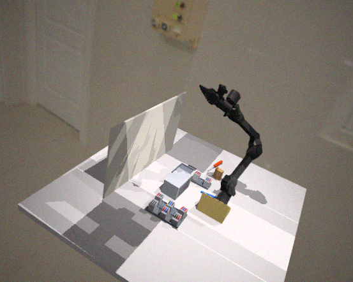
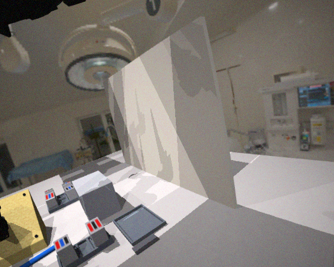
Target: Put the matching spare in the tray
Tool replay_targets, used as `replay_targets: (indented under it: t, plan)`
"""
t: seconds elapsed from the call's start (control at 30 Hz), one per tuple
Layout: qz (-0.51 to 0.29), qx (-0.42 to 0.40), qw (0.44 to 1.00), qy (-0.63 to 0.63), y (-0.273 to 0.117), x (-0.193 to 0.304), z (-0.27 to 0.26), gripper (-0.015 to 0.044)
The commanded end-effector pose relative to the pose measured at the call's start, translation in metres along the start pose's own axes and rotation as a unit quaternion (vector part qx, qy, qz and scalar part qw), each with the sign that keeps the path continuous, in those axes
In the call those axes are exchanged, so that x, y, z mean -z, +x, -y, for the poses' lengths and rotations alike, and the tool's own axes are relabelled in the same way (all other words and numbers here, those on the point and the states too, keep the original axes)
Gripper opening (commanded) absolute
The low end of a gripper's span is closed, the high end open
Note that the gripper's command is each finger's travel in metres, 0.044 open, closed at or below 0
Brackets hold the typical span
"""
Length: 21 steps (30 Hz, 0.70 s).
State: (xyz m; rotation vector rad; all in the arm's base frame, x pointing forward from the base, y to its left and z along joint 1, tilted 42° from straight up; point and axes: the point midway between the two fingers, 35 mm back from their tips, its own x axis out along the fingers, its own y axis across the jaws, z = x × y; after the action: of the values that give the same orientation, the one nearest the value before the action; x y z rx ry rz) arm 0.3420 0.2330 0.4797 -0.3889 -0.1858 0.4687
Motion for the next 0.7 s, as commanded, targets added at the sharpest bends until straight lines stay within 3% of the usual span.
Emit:
replay_targets:
  t: [0.0, 0.33, 0.5, 0.67]
  plan:
    - [-0.122, -0.003, 0.992, 0.036, 0.026, 0.063, -0.011, 0.044]
    - [-0.425, 0.043, 0.899, 0.097, 0.033, 0.222, -0.033, 0.044]
    - [-0.562, 0.095, 0.816, 0.099, 0.009, 0.291, -0.036, 0.044]
    - [-0.694, 0.168, 0.697, 0.07, -0.032, 0.351, -0.03, 0.044]
